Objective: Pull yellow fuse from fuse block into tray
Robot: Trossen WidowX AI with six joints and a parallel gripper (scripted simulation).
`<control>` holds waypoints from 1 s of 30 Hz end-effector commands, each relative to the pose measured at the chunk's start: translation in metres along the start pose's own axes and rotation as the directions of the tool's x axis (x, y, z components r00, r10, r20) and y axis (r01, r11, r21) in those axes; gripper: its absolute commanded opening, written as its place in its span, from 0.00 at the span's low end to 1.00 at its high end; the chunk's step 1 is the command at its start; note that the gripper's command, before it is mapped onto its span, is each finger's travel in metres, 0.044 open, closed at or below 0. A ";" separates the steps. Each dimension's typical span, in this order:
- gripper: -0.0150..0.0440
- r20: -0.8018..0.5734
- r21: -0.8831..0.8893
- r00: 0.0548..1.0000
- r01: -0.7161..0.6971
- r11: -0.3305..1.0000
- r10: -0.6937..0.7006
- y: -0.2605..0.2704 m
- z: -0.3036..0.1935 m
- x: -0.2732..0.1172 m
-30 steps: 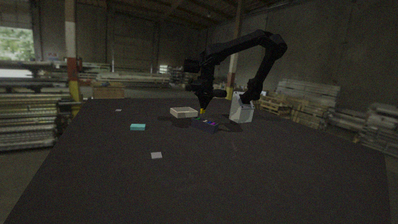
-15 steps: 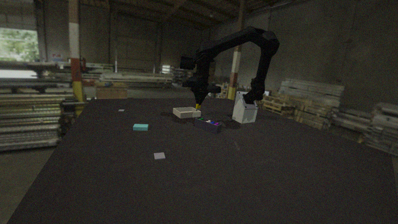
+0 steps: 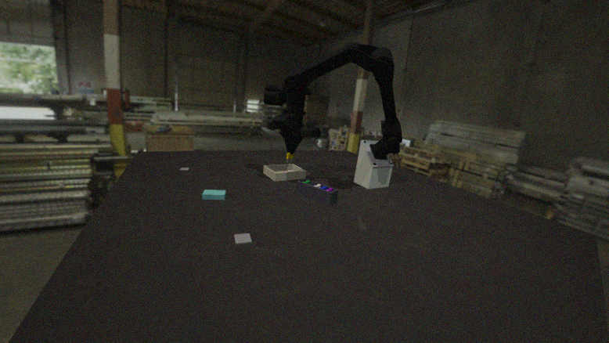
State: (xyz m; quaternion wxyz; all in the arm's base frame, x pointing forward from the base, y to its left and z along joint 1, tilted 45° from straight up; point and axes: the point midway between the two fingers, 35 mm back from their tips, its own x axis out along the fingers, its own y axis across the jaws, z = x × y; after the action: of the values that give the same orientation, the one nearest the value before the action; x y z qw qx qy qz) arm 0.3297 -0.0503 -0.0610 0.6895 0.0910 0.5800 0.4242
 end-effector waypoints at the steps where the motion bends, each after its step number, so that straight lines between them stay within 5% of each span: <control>1: 0.25 -0.001 -0.005 1.000 0.002 1.000 -0.002 -0.017 -0.011 0.000; 30: 0.25 0.002 -0.009 1.000 -0.007 1.000 0.007 -0.052 -0.039 0.033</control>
State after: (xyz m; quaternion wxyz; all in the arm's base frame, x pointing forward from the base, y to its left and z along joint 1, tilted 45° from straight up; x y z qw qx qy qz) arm 0.3207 -0.0780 -0.1255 0.6897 0.0860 0.5764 0.4298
